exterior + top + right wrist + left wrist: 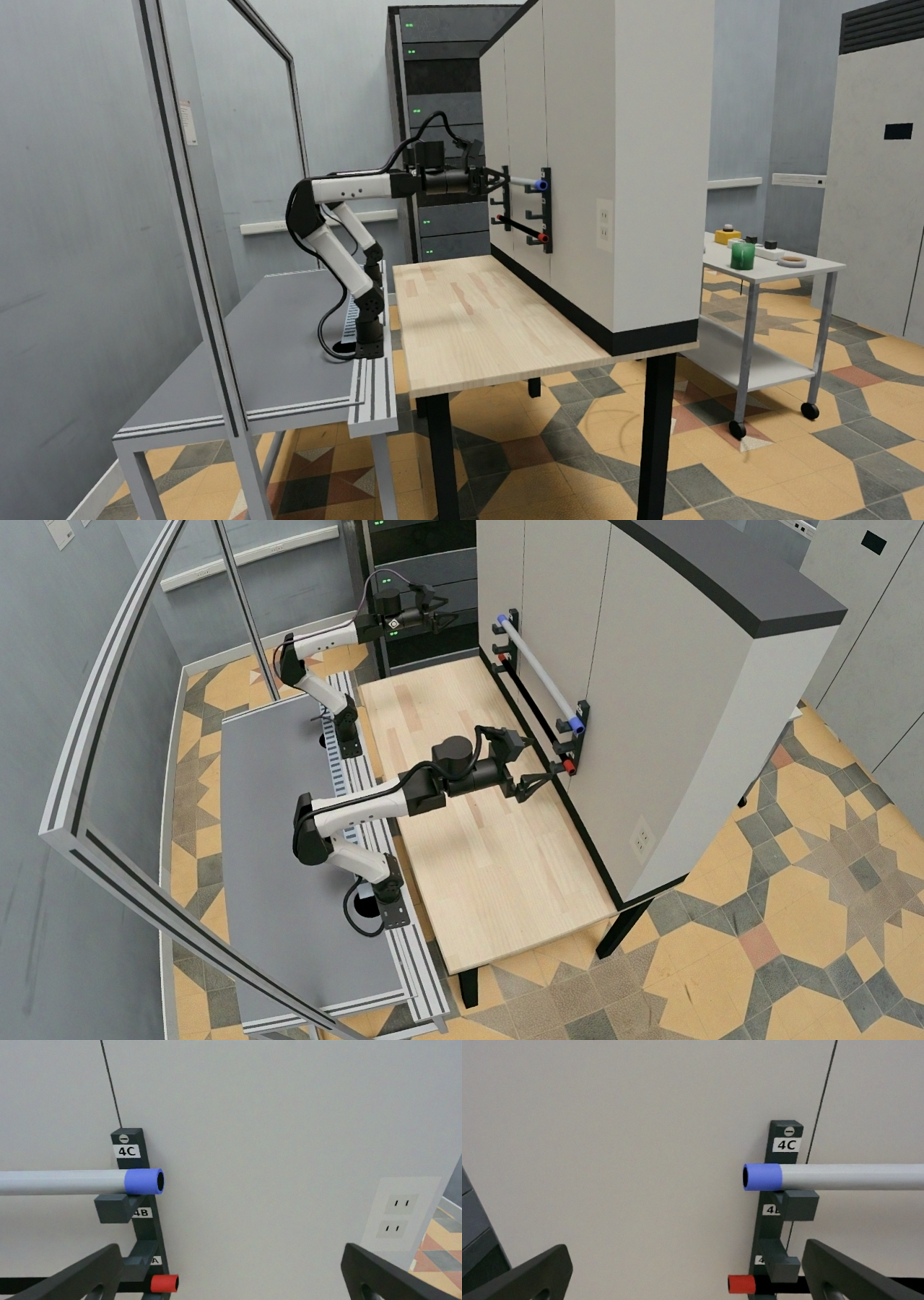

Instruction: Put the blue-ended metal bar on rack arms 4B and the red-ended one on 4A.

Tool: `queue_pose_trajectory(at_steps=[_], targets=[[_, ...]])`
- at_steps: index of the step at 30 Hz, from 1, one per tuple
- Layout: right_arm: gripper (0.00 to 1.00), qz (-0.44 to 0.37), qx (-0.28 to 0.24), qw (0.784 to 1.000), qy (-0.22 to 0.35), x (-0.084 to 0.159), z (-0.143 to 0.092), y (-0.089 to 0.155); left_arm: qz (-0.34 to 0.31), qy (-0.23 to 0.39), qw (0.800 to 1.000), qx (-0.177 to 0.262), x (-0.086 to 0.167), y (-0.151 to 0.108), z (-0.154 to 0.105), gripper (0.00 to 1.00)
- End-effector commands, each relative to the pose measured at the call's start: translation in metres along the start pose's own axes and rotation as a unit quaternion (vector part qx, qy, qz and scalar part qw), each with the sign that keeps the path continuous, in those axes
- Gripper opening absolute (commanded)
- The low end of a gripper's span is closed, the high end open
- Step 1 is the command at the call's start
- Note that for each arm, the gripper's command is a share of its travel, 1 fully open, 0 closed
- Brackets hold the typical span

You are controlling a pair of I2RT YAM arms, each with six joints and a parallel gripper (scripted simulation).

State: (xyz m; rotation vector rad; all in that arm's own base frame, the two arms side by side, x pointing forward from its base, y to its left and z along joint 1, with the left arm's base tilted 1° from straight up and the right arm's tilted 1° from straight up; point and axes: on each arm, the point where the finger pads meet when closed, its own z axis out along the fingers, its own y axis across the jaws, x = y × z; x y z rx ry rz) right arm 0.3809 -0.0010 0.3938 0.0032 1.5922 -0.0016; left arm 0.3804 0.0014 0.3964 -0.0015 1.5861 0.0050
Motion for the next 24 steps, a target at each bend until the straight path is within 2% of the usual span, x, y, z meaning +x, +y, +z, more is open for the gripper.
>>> queue_pose_trajectory(at_steps=[1,17,18,24], targets=[[1.0,-0.001,-0.002,1.0,-0.011,-0.008,-0.002,0.001,-0.001,-0.008,1.0,0.002,-0.006,-0.001,-0.002,1.0],[1.0,-0.001,-0.002,1.0,-0.011,-0.008,-0.002,0.001,-0.001,-0.008,1.0,0.002,-0.006,-0.001,-0.002,1.0],[1.0,-0.006,0.0,1.0,0.0,0.001,0.0,0.001,0.006,0.0,1.0,0.0,0.001,-0.001,0.0,1.0],[1.0,-0.043,0.0,0.999,0.0,0.005,-0.003,0.009,0.043,-0.001,0.999,0.0,0.005,-0.008,-0.003,1.0]])
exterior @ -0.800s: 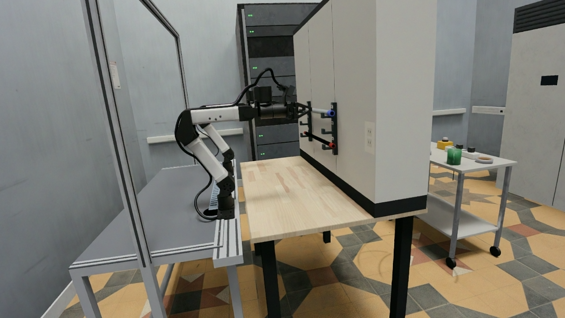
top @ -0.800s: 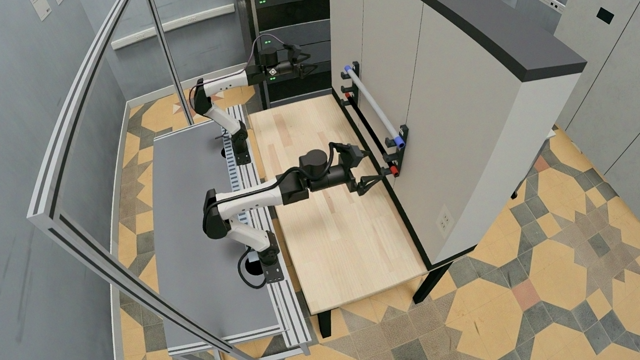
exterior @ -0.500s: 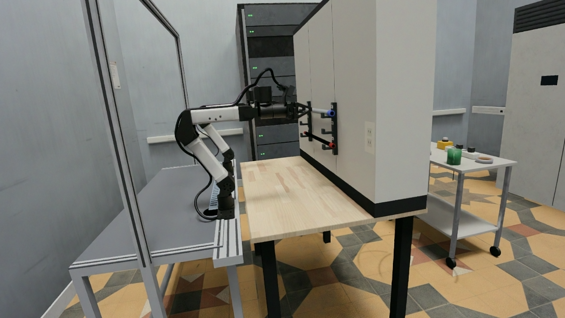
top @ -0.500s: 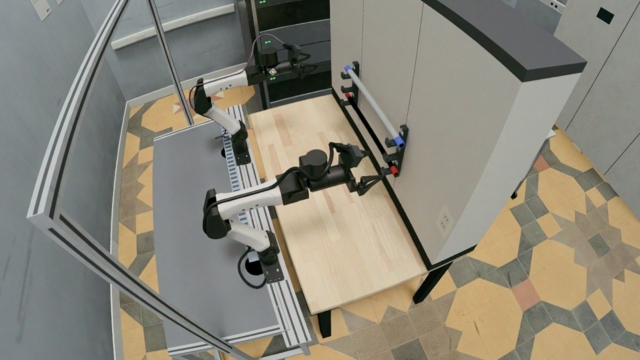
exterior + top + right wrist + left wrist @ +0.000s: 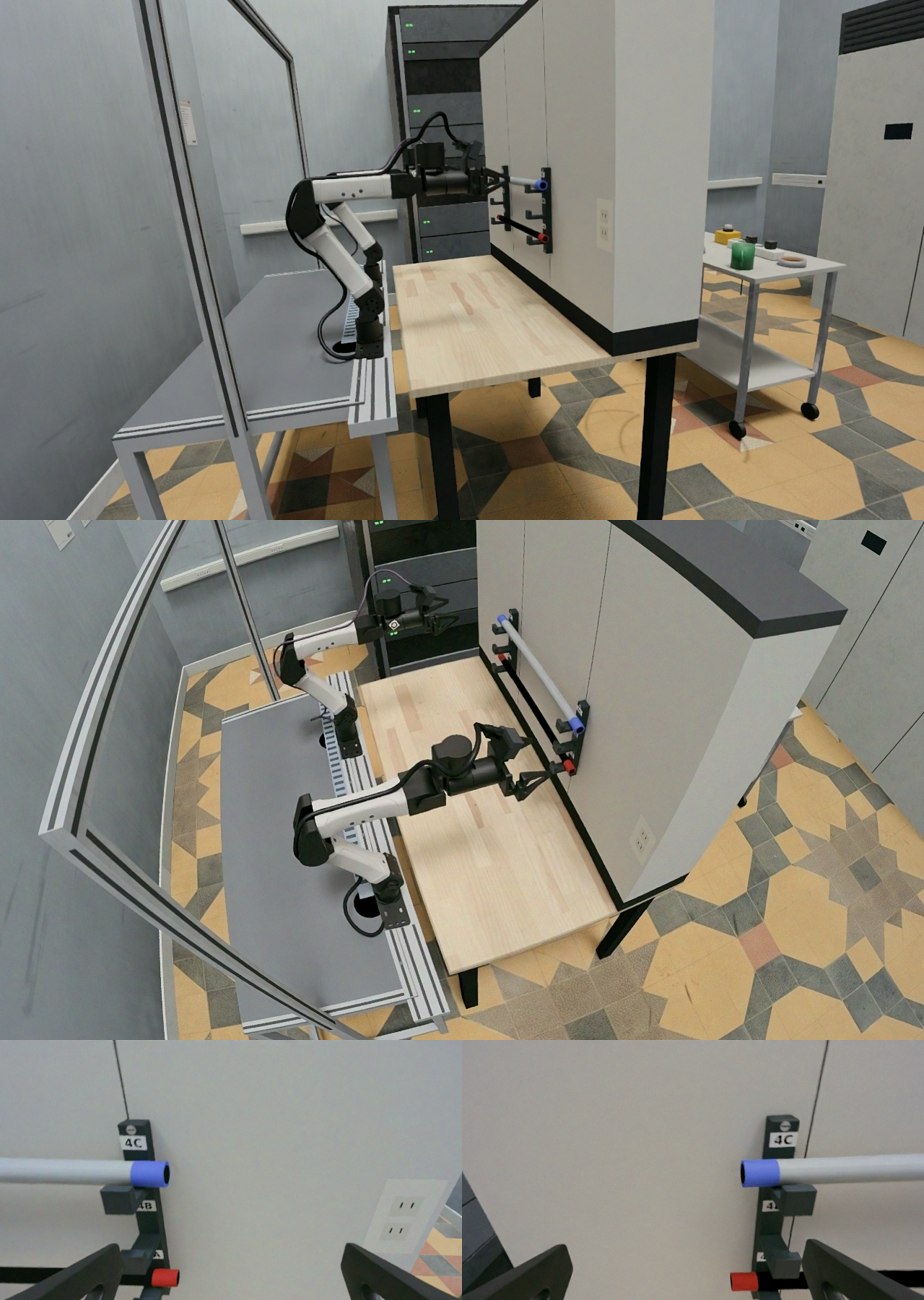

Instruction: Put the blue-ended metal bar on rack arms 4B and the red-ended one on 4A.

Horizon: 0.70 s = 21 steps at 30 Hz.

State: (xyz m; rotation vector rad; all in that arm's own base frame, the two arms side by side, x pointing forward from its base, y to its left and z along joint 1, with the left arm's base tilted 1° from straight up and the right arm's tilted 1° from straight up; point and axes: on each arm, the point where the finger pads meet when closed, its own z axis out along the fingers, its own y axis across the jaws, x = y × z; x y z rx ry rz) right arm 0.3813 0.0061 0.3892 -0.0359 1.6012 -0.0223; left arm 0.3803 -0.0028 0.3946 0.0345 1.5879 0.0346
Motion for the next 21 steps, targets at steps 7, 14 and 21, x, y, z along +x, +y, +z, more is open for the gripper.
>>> queue_pose_trajectory(at_steps=[7,14,21], targets=[[1.0,-0.067,0.006,0.998,-0.005,0.005,-0.006,0.012,0.065,-0.002,0.998,-0.002,0.007,-0.013,-0.006,1.0],[1.0,-0.099,0.007,0.995,-0.005,0.008,-0.007,0.019,0.097,-0.002,0.995,-0.002,0.011,-0.019,-0.008,1.0],[1.0,-0.144,0.007,0.99,-0.005,0.012,-0.01,0.028,0.142,-0.003,0.99,-0.002,0.015,-0.028,-0.01,1.0]])
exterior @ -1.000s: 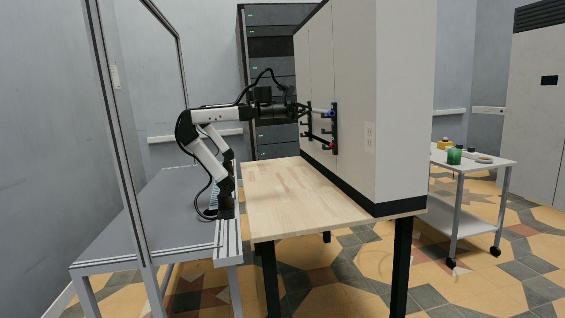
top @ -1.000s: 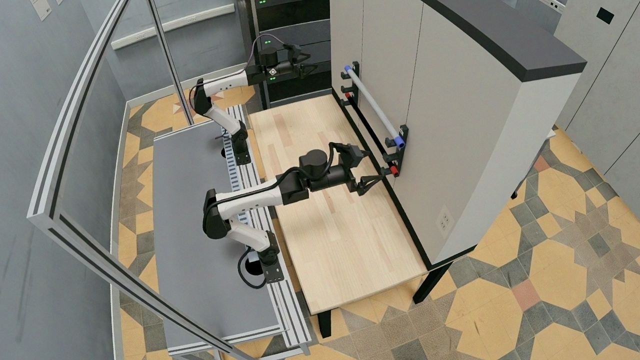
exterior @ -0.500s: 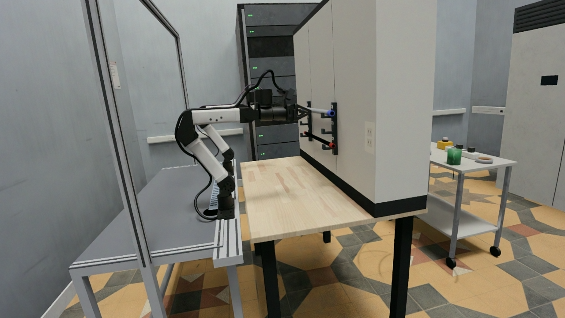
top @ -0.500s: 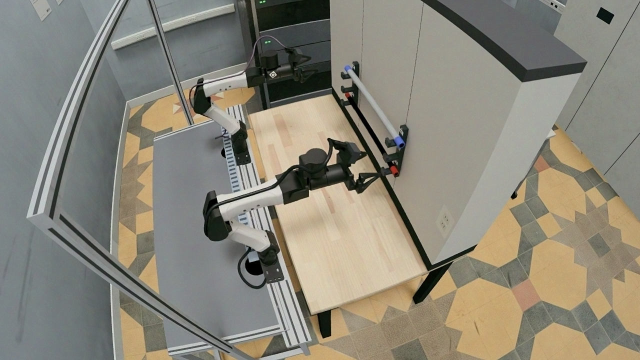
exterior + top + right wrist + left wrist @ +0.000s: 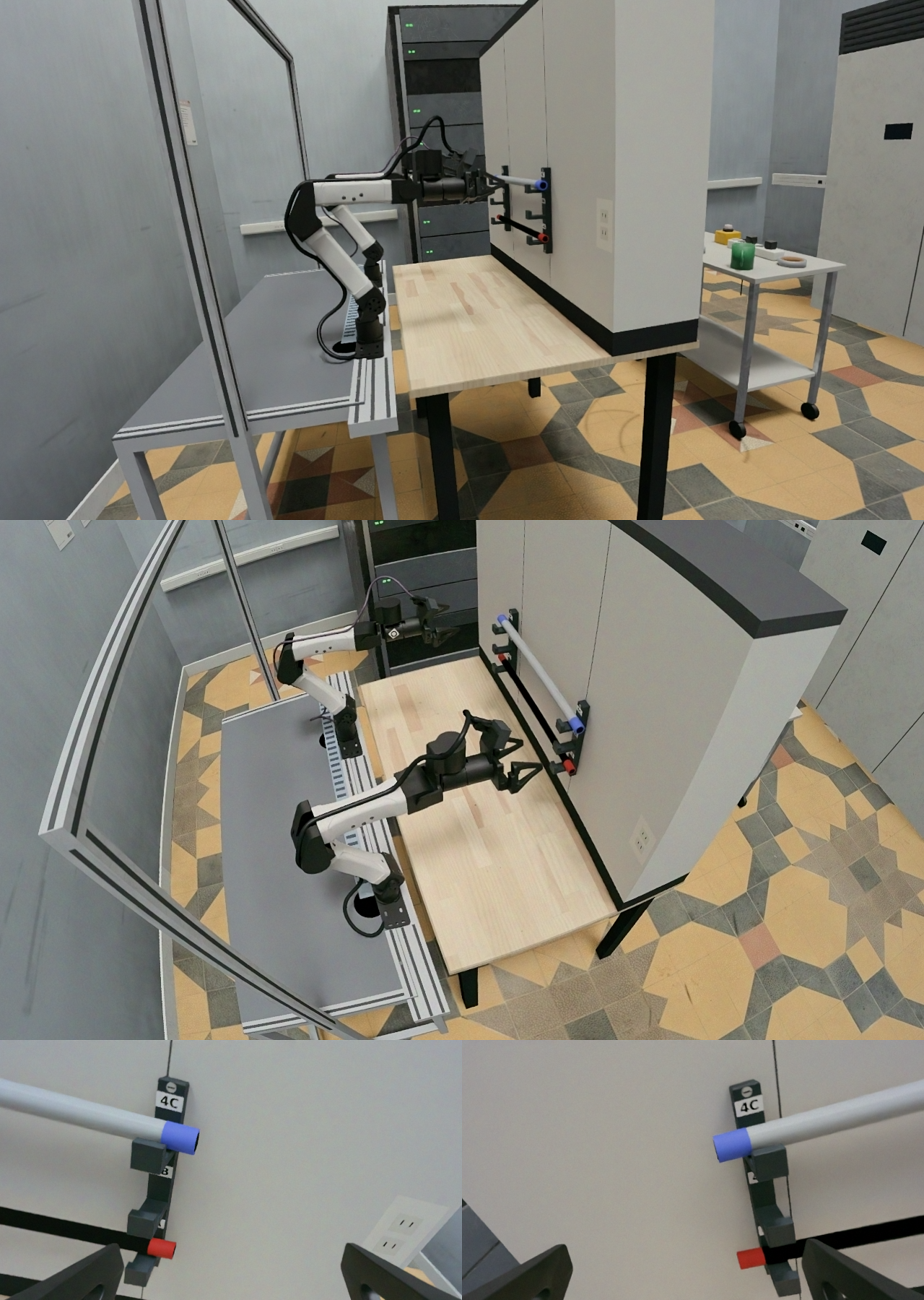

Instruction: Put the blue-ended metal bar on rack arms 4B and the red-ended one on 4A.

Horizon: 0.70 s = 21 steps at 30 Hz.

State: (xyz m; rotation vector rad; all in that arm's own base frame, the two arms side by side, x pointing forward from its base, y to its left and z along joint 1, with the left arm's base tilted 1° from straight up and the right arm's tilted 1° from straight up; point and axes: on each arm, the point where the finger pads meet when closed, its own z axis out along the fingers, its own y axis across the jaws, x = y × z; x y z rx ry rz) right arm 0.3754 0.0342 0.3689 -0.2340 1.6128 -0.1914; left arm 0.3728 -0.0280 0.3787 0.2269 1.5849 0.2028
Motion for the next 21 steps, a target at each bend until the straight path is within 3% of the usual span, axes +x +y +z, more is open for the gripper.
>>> queue_pose_trajectory(at_steps=[1,21], targets=[[1.0,-0.035,0.017,0.999,-0.014,-0.006,-0.005,-0.001,0.035,-0.005,0.999,-0.009,0.0,-0.003,-0.004,1.0],[1.0,-0.155,0.019,0.988,-0.013,0.0,-0.011,0.026,0.155,-0.005,0.988,-0.009,0.006,-0.028,-0.011,1.0]])
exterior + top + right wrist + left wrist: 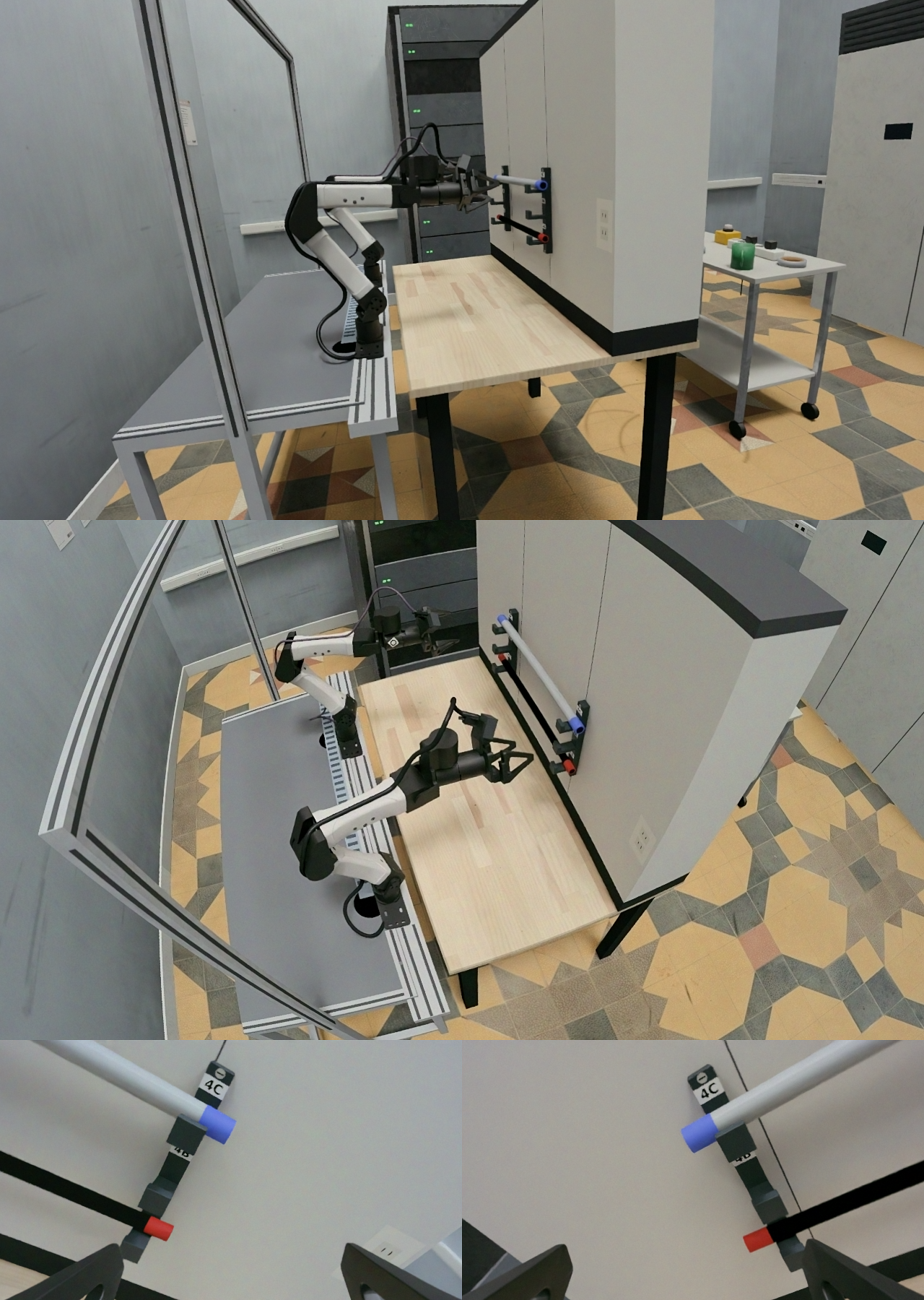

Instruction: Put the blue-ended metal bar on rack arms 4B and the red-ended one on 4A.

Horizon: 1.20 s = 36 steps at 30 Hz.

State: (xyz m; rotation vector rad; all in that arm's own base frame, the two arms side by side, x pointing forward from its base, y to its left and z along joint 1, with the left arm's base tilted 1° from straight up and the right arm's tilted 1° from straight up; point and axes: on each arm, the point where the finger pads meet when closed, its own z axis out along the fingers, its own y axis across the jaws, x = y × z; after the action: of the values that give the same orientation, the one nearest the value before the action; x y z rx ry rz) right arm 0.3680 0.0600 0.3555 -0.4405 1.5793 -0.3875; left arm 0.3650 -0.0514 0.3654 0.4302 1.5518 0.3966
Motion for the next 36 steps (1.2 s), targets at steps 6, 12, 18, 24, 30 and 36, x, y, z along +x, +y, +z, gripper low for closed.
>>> queue_pose_trajectory(at_steps=[6,12,18,24,30,36], targets=[[1.0,-0.055,0.021,0.998,-0.01,-0.006,-0.006,0.002,0.057,-0.003,0.998,-0.011,-0.001,-0.007,-0.005,1.0],[1.0,-0.097,0.022,0.995,-0.01,-0.006,-0.008,0.011,0.098,-0.003,0.995,-0.011,-0.001,-0.015,-0.007,1.0],[1.0,-0.131,0.022,0.991,-0.009,-0.007,-0.01,0.018,0.133,-0.003,0.991,-0.011,-0.001,-0.022,-0.009,1.0],[1.0,-0.165,0.022,0.986,-0.009,-0.007,-0.012,0.026,0.167,-0.003,0.986,-0.011,-0.001,-0.029,-0.011,1.0],[1.0,-0.206,0.023,0.978,-0.009,-0.007,-0.014,0.035,0.208,-0.003,0.978,-0.011,-0.001,-0.038,-0.013,1.0],[1.0,-0.233,0.023,0.972,-0.008,-0.008,-0.015,0.041,0.235,-0.003,0.972,-0.011,-0.001,-0.043,-0.015,1.0]])
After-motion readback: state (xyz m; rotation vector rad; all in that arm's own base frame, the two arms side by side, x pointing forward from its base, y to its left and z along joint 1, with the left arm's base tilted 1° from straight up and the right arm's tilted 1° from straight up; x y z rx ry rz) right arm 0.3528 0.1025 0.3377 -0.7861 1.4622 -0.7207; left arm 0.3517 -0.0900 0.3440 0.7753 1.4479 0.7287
